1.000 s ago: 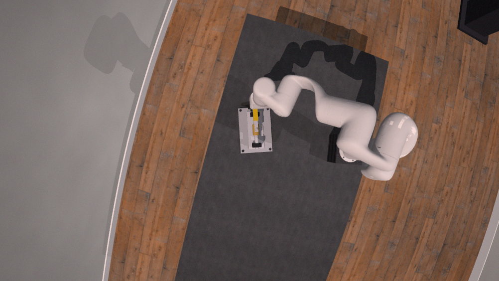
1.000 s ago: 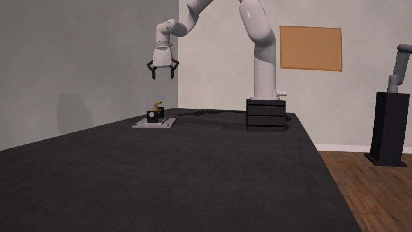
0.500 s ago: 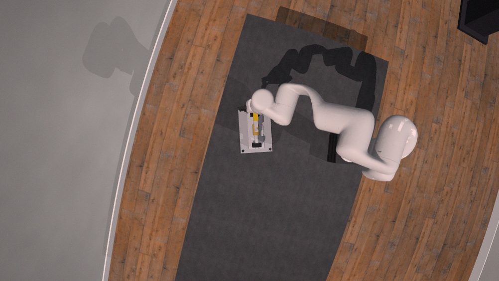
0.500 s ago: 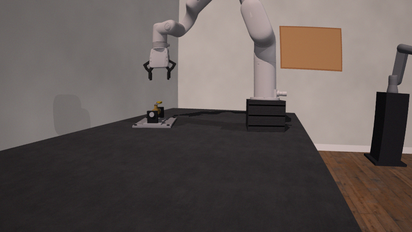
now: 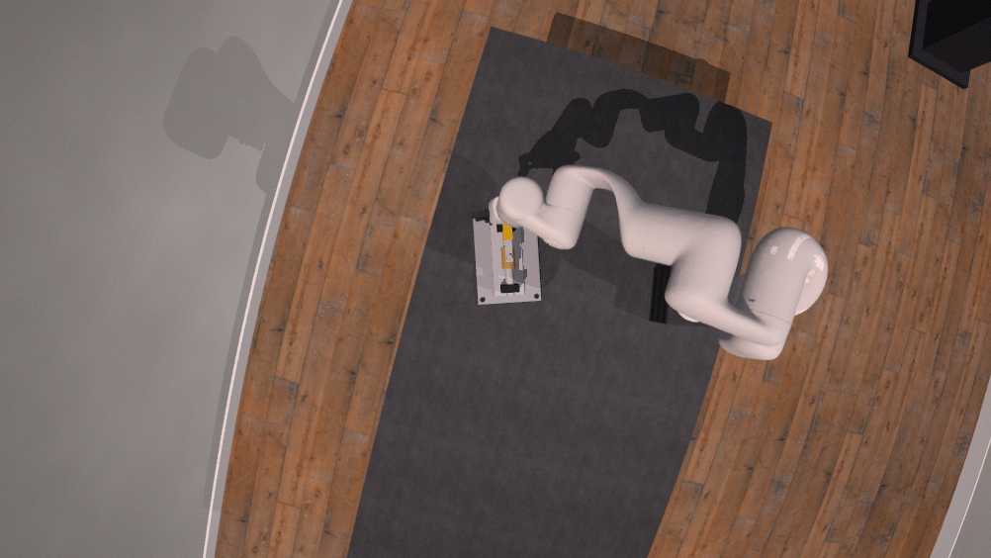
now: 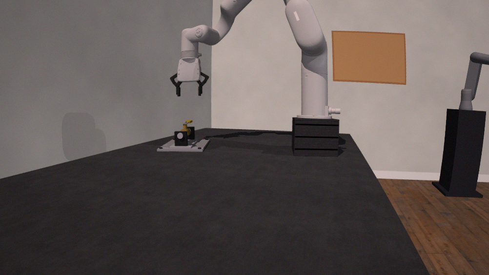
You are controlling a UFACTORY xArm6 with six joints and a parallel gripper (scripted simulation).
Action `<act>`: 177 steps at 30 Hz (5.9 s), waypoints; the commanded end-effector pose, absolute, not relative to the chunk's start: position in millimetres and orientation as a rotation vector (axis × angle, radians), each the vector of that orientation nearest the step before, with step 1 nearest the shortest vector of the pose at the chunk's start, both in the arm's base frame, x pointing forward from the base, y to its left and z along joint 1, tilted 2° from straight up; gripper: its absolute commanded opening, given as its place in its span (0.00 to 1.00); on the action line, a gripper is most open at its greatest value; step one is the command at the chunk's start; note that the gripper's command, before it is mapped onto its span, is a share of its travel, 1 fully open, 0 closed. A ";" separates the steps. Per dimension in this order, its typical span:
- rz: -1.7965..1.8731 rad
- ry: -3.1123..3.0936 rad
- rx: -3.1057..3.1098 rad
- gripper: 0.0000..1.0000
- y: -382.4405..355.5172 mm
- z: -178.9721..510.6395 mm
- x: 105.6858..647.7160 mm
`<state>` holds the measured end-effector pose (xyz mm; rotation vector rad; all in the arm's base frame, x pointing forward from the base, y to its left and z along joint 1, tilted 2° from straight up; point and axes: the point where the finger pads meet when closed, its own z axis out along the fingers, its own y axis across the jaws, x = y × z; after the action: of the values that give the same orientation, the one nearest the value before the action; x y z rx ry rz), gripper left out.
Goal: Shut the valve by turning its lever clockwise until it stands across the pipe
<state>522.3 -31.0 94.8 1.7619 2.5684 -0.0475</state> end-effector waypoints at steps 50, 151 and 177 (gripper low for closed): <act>-0.044 2.565 1.760 0.00 -32.2 65.1 524.0; -0.044 2.565 1.760 0.68 -33.0 43.7 524.2; -0.044 2.565 1.760 0.68 -34.4 10.5 524.5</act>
<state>522.8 -34.2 12.3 1.7622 2.5686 -0.0478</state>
